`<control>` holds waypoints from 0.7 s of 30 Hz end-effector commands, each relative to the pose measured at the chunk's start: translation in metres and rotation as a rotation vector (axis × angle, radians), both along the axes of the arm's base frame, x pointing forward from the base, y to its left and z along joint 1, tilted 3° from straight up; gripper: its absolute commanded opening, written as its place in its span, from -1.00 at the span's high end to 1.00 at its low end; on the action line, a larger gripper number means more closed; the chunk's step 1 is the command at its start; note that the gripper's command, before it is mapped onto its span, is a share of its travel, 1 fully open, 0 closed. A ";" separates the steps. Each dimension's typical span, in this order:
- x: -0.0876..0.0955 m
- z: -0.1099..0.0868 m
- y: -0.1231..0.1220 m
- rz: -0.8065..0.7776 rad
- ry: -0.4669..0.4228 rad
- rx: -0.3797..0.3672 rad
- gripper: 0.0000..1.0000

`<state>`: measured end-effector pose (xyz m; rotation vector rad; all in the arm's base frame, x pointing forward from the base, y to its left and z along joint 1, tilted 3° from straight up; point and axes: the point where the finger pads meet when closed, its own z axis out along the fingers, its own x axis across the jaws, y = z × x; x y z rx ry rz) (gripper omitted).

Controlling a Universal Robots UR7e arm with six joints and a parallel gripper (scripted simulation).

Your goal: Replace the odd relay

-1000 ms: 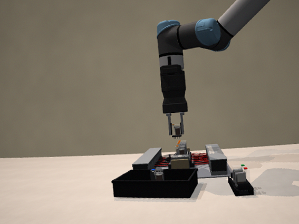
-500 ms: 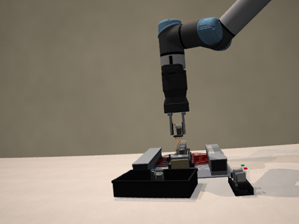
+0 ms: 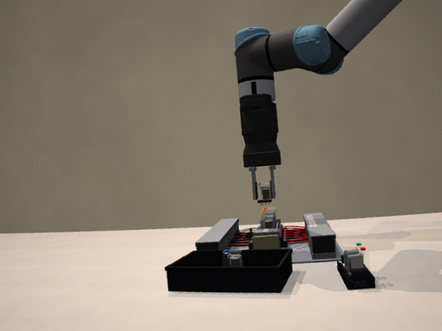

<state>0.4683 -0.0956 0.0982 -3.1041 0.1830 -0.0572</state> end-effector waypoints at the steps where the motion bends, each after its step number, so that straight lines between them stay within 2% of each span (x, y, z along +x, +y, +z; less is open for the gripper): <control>1: 0.000 0.001 0.000 0.000 -0.001 -0.001 1.00; 21: -0.001 -0.002 0.002 0.000 -0.001 -0.001 1.00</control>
